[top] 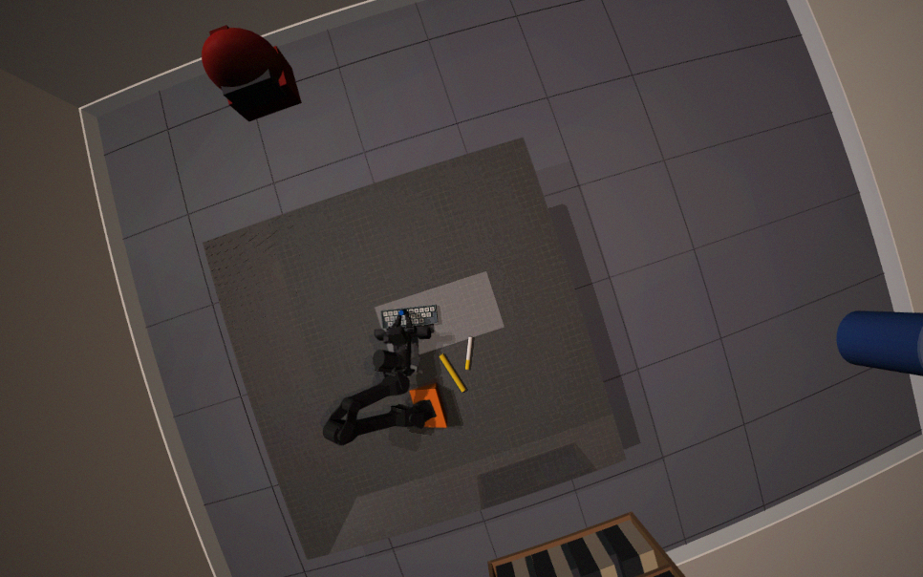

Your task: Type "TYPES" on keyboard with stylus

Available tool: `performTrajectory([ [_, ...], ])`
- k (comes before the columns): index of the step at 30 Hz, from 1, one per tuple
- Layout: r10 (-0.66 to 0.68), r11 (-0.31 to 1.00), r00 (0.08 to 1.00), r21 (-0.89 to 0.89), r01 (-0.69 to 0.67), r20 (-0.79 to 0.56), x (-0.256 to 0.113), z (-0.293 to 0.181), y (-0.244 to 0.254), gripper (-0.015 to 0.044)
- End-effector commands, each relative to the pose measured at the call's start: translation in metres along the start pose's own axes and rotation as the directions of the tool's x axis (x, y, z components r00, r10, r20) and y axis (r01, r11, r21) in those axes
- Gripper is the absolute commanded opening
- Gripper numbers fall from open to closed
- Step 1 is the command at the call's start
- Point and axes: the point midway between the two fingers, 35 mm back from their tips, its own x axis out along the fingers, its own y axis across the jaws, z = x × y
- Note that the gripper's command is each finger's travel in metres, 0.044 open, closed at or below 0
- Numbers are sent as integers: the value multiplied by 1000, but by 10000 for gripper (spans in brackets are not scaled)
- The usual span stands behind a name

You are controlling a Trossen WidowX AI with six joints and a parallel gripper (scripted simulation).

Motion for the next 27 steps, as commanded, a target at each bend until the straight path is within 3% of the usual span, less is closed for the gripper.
performTrajectory([
  [1, -3, 1000, 1000, 3, 3, -3, 0, 0, -1, 81],
  [22, -9, 1000, 1000, 5, 9, 1, -12, 32, -5, 81],
  [27, -9, 1000, 1000, 5, 9, 1, -12, 32, -5, 47],
])
